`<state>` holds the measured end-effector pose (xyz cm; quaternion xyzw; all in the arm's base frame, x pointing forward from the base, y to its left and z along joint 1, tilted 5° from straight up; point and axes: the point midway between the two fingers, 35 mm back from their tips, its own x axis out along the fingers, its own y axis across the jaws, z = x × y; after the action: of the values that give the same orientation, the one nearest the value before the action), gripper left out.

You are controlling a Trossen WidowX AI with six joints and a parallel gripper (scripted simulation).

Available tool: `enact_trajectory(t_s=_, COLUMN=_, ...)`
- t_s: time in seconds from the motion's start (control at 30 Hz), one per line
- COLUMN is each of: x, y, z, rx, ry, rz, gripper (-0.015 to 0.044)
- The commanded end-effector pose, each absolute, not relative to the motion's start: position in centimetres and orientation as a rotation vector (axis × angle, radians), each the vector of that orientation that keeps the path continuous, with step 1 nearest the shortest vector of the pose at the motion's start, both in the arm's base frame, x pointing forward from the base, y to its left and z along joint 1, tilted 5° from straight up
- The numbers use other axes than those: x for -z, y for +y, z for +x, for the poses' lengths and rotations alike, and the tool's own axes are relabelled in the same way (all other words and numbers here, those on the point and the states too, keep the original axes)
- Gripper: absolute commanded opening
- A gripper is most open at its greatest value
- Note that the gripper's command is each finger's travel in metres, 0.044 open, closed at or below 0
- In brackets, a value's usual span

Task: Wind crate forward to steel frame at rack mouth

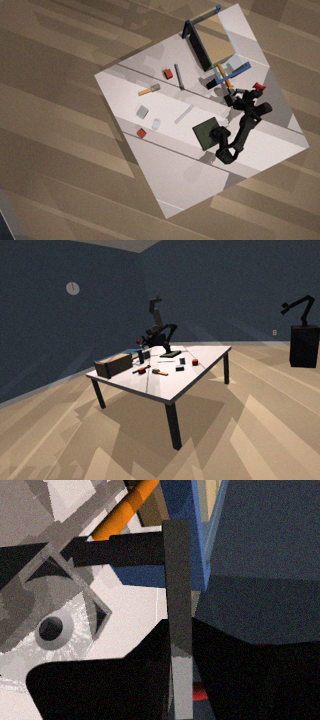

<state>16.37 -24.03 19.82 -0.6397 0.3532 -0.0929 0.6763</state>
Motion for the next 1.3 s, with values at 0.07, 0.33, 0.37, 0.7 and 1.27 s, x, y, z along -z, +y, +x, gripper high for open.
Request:
enact_trajectory(t_s=0.07, x=-20.4, y=-23.9, z=16.4, rx=0.300, ry=0.713, rz=-1.490, gripper=0.0000)
enact_trajectory(t_s=0.33, x=-20.3, y=-23.8, z=16.3, rx=0.406, ry=0.616, rz=-1.540, gripper=0.0000)
enact_trajectory(t_s=0.37, x=-20.3, y=-23.9, z=16.3, rx=0.418, ry=0.605, rz=-1.545, gripper=0.0000)
enact_trajectory(t_s=0.7, x=-20.3, y=-23.8, z=16.3, rx=0.528, ry=0.500, rz=-1.592, gripper=0.0000)
enact_trajectory(t_s=1.27, x=-19.9, y=-24.8, z=15.1, rx=0.522, ry=0.510, rz=-1.592, gripper=0.0000)
